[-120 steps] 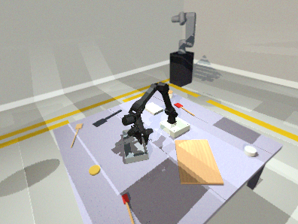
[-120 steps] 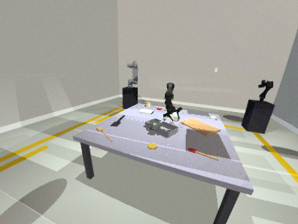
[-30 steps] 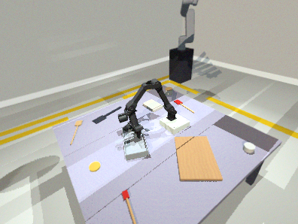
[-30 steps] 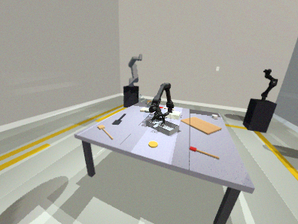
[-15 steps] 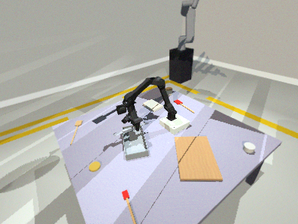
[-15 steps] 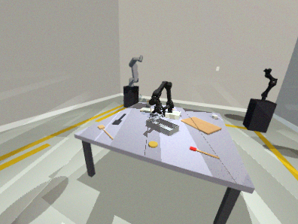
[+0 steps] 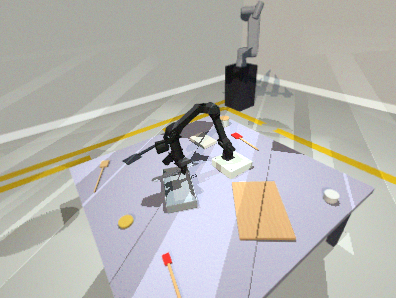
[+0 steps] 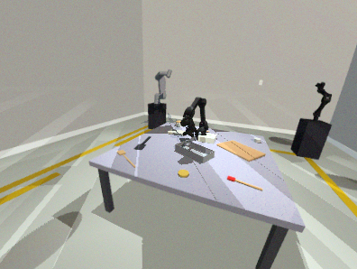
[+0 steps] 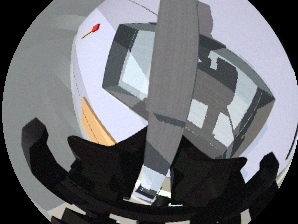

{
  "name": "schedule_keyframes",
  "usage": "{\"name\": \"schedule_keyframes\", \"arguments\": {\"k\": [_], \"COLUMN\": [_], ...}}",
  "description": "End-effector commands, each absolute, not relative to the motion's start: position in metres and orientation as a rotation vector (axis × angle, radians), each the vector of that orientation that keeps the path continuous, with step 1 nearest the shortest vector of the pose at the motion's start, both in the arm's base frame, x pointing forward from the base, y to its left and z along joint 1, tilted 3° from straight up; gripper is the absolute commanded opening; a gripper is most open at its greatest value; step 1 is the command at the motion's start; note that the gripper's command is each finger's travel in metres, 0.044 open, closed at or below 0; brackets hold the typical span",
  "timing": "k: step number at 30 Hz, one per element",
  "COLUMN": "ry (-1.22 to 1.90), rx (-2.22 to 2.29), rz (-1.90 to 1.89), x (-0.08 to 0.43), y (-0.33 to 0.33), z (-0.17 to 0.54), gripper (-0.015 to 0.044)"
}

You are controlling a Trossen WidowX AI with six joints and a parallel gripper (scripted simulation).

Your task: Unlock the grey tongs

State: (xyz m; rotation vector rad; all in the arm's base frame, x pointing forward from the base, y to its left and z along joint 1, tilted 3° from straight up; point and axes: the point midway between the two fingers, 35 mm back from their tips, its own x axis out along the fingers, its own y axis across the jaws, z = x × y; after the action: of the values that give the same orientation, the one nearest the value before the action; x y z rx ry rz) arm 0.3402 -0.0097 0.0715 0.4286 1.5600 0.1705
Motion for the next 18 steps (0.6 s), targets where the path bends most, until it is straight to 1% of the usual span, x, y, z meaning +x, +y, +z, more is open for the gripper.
{"name": "schedule_keyframes", "arguments": {"k": [1, 11, 18], "ry": [1.574, 1.584, 1.582], "rx": [0.346, 0.120, 0.105], "rz": [0.095, -0.132, -0.147], "x": [0.3435, 0.3475, 0.3480], "y": [-0.0080, -0.0084, -0.0084], "z": [0.0733, 0.0753, 0.0759], "gripper": [-0.0150, -0.0150, -0.0150]}}
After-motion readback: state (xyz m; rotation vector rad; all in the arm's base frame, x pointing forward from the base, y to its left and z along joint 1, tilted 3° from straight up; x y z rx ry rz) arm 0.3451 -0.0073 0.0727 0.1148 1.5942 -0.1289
